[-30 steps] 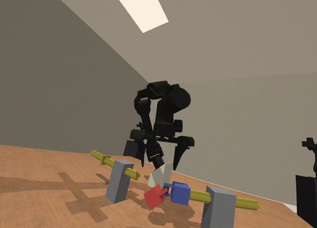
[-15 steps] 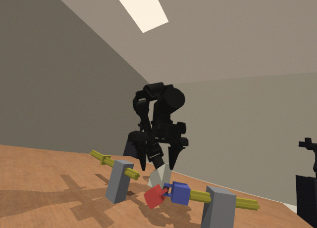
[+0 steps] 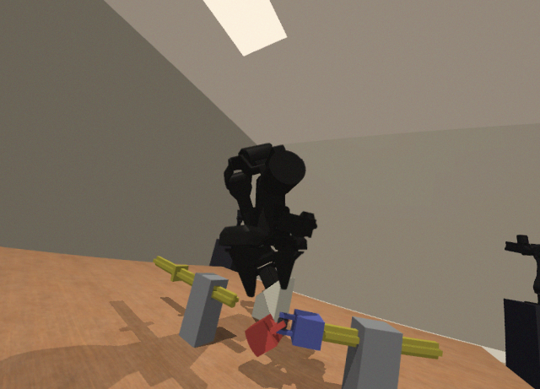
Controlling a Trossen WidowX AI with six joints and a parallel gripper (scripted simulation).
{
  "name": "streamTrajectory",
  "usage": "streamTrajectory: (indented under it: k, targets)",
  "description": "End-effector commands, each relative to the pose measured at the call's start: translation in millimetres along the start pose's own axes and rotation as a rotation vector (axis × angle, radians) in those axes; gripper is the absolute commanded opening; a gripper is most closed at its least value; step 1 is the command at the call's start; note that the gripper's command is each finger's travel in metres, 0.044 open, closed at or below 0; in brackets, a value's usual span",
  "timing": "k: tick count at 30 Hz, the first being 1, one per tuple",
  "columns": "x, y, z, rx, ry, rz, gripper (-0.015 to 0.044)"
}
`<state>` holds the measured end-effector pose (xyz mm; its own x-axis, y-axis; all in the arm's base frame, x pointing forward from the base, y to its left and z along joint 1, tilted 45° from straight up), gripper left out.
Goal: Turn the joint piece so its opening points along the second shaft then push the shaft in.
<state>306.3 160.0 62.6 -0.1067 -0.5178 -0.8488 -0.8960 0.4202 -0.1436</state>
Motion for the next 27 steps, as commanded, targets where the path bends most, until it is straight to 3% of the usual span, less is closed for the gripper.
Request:
streamTrajectory:
  k: [1, 15, 27]
  targets:
    - [2, 0, -3, -0.105, -0.013, 0.010, 0.0440]
    - [4, -3, -7, -0.335, -0.046, 0.016, 0.0440]
    - [68, -12, -17, -0.334, -0.045, 0.015, 0.0440]
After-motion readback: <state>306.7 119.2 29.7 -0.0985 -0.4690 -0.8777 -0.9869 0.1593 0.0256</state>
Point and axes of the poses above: the point midway between the two fingers, 35 mm back from their tips, its own x axis out along the fingers, its own y axis across the jaws, z = x × y, the point moved 10 cm from there along -x, back along the fingers, and after that the axes turned 12 degrees about x, right-handed, at the moved point
